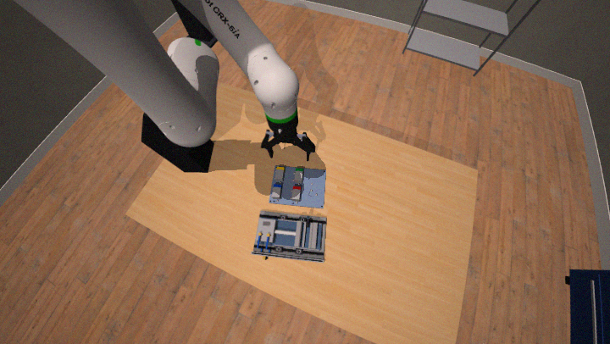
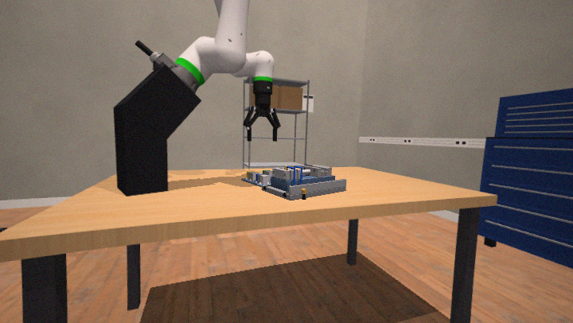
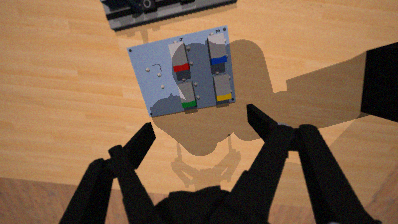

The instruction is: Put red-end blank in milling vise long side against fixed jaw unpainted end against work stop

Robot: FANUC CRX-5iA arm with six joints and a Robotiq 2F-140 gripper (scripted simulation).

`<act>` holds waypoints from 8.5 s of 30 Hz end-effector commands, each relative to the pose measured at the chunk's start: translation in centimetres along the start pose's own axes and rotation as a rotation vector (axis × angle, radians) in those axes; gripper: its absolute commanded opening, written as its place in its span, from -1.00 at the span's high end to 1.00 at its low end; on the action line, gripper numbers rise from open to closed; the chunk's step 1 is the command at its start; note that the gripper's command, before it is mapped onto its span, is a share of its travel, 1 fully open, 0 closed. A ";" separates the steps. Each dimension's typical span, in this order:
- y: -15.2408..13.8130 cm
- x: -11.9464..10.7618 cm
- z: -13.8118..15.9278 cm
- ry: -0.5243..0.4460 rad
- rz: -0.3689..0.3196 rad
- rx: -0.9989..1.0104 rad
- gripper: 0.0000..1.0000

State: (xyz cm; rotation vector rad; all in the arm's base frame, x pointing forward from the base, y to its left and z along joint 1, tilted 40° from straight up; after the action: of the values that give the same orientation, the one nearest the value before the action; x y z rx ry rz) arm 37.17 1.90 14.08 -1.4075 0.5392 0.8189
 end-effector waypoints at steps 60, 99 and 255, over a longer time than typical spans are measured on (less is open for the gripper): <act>0.2 -12.9 -6.8 -0.006 0.008 -0.001 -1.00; 0.1 -12.0 -6.4 -0.009 0.009 -0.001 -1.00; -4.2 7.0 -10.1 -0.005 0.010 0.000 0.03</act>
State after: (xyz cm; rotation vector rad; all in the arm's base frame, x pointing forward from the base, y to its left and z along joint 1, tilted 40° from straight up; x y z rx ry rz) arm 46.00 -6.64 10.31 -1.4035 0.5439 0.8311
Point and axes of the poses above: the point where the finger pads meet when closed, its own x axis out along the fingers, its own y axis across the jaws, z = x × y, the point moved 8 cm from there along -x, back along the fingers, and after that the axes turned 6 degrees about x, right-handed, at the moved point
